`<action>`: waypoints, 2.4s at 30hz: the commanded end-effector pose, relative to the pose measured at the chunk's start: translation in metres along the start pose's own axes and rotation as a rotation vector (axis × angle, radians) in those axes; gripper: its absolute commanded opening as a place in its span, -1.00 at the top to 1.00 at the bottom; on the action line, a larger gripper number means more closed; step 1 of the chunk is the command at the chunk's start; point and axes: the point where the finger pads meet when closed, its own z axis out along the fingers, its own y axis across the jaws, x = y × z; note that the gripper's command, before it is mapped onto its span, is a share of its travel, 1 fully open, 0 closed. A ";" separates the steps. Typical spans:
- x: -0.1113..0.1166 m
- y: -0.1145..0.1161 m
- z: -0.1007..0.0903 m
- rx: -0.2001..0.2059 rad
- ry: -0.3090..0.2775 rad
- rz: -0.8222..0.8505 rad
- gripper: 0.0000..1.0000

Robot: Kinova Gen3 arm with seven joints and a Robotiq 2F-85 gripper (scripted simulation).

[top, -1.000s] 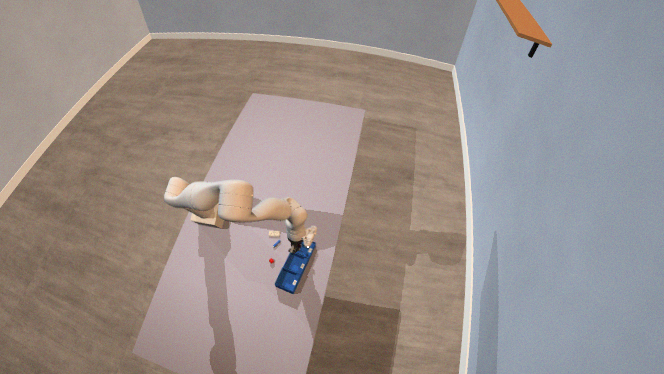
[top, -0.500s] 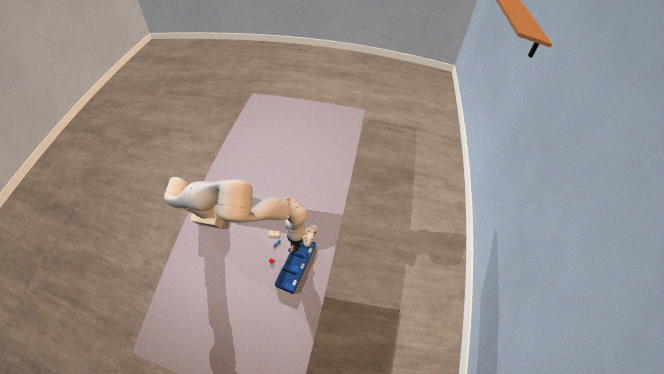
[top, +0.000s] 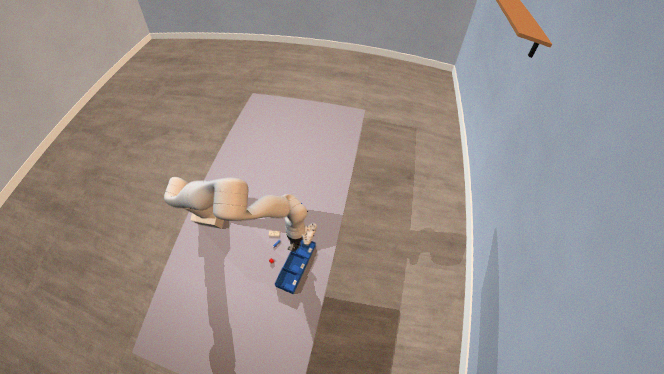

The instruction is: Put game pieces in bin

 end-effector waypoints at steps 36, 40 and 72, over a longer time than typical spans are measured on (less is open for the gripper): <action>0.001 0.000 -0.157 0.002 0.007 0.002 0.82; 0.002 0.000 -0.165 0.002 0.007 0.002 0.82; -0.085 0.102 -0.042 -0.003 0.007 -1.098 0.39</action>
